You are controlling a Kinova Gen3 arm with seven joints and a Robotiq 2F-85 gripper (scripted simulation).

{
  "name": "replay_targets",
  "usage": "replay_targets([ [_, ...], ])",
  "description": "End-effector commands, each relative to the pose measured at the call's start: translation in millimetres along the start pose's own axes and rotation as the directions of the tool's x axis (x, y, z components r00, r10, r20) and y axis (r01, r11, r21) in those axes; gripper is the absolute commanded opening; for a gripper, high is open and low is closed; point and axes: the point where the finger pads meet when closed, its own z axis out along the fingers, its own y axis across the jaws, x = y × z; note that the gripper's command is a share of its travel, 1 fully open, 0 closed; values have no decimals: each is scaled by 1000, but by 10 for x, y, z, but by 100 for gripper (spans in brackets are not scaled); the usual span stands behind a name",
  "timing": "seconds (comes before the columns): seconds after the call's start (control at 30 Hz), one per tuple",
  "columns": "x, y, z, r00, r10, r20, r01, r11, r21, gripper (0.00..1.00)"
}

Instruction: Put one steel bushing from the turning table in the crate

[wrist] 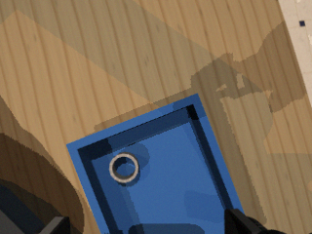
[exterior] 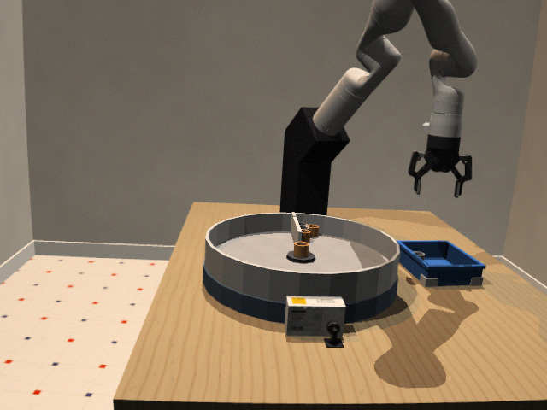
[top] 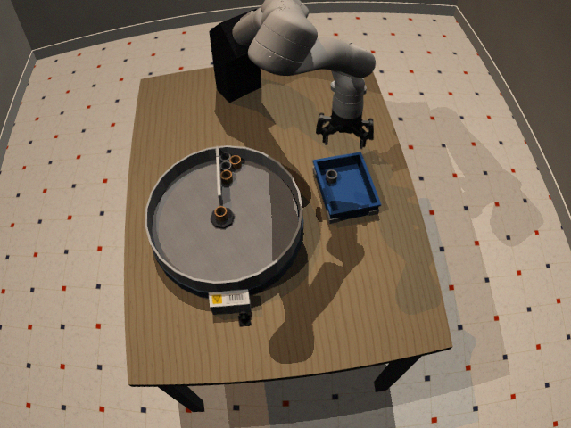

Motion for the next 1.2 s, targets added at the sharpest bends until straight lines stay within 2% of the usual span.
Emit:
replay_targets([
  [0.0, -51, -38, 0, 1000, 15, 7, -15, 1000, 7, 100],
  [0.1, -51, -38, 0, 1000, 15, 7, -15, 1000, 7, 100],
  [0.27, -242, 18, -157, 969, -245, 12, 245, 969, 8, 100],
  [1.17, -233, 27, -158, 968, -249, 11, 249, 968, 7, 100],
])
